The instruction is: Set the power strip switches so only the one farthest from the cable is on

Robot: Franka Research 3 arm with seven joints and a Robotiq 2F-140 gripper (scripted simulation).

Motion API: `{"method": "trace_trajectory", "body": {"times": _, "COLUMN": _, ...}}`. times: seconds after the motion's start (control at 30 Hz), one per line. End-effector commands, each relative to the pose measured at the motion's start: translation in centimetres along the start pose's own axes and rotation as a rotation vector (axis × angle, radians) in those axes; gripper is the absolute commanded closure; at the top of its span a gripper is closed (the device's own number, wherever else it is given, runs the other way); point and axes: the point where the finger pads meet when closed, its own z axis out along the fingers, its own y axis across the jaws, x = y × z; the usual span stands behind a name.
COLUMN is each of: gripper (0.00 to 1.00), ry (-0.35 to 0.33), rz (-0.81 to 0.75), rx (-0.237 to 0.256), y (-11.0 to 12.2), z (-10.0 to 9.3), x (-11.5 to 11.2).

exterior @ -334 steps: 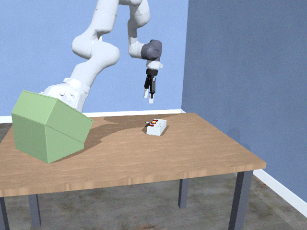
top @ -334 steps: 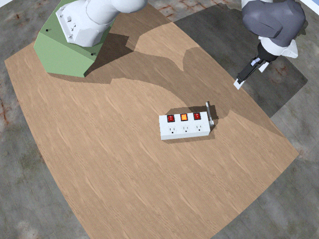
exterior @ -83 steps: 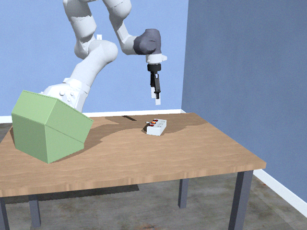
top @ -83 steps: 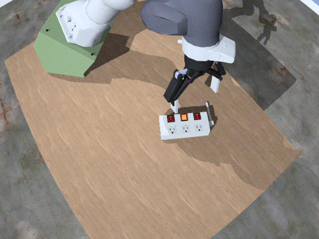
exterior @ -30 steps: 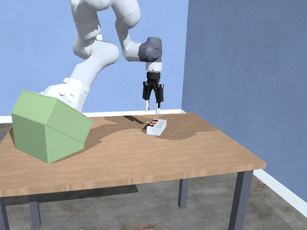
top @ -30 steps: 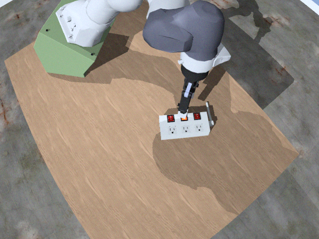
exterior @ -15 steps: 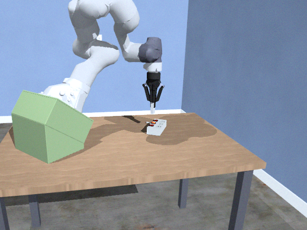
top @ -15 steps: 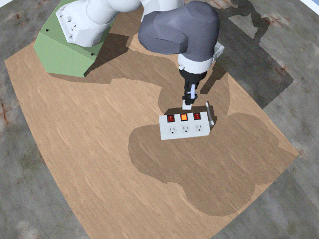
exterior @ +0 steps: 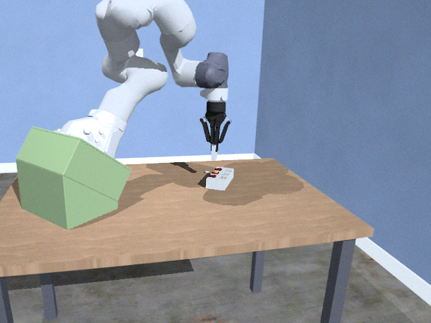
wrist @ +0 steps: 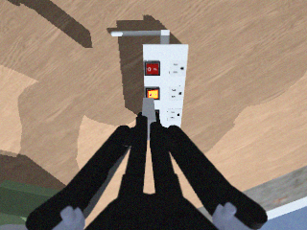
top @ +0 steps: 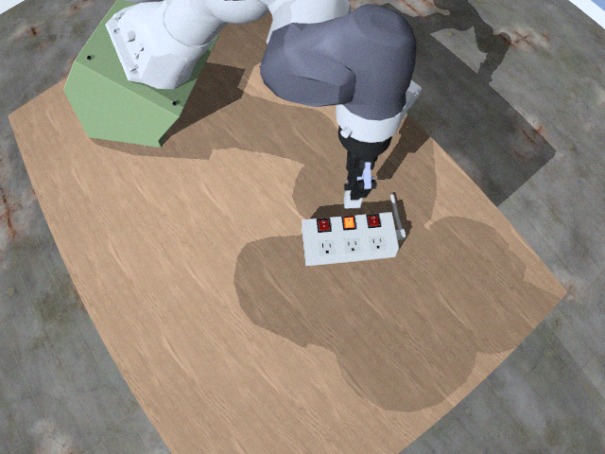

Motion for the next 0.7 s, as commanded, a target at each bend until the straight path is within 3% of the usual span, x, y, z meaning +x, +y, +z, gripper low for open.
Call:
{"method": "trace_trajectory", "body": {"times": 0.0, "gripper": 1.00, "ry": -0.003, "rz": -0.036, "rx": 0.001, "y": 0.1, "z": 0.0, "x": -0.1}}
{"method": "trace_trajectory", "body": {"times": 0.67, "gripper": 1.00, "ry": -0.002, "rz": -0.036, "rx": 0.001, "y": 0.1, "z": 1.2, "x": -0.1}}
